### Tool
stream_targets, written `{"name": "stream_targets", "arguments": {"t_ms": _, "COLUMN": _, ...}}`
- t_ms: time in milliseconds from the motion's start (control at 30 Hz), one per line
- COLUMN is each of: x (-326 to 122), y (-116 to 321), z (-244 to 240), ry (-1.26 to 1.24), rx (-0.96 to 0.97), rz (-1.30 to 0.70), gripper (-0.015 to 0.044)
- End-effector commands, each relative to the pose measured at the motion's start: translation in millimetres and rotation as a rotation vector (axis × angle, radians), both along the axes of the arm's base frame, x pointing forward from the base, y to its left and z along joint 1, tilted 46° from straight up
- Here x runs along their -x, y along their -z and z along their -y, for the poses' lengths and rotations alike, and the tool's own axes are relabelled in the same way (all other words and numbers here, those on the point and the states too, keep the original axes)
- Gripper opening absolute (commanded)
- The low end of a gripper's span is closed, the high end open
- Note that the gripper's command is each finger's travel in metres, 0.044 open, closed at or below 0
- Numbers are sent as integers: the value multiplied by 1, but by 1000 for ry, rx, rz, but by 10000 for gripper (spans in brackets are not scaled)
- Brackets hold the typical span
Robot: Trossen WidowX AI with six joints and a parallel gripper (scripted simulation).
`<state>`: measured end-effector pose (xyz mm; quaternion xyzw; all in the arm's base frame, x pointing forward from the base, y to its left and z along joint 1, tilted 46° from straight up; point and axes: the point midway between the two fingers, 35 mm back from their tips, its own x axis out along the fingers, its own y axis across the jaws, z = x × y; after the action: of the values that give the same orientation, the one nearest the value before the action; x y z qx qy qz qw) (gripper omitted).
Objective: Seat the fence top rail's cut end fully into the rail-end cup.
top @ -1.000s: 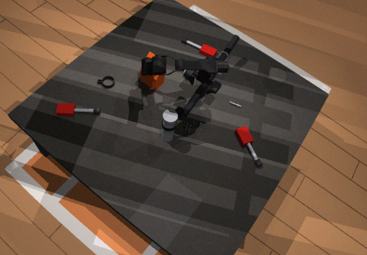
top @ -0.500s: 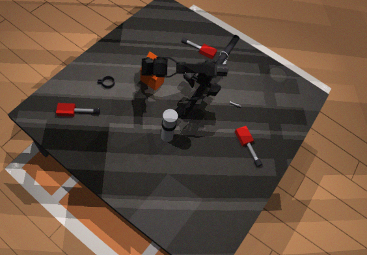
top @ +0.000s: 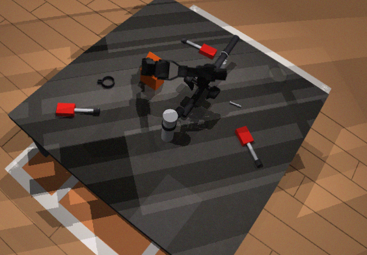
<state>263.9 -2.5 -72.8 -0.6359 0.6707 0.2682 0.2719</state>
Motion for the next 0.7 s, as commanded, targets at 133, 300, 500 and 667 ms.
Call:
{"name": "stream_targets", "arguments": {"t_ms": 133, "x": 3, "y": 9, "z": 11, "ry": -3, "rx": 8, "rz": -9, "gripper": 440}}
{"name": "stream_targets", "arguments": {"t_ms": 300, "x": 4, "y": 14, "z": 17, "ry": -3, "rx": 9, "rz": -9, "gripper": 440}}
{"name": "stream_targets", "arguments": {"t_ms": 500, "x": 5, "y": 20, "z": 23, "ry": -3, "rx": 11, "rz": -9, "gripper": 440}}
{"name": "stream_targets", "arguments": {"t_ms": 667, "x": 6, "y": 20, "z": 24, "ry": -3, "rx": 11, "rz": -9, "gripper": 335}}
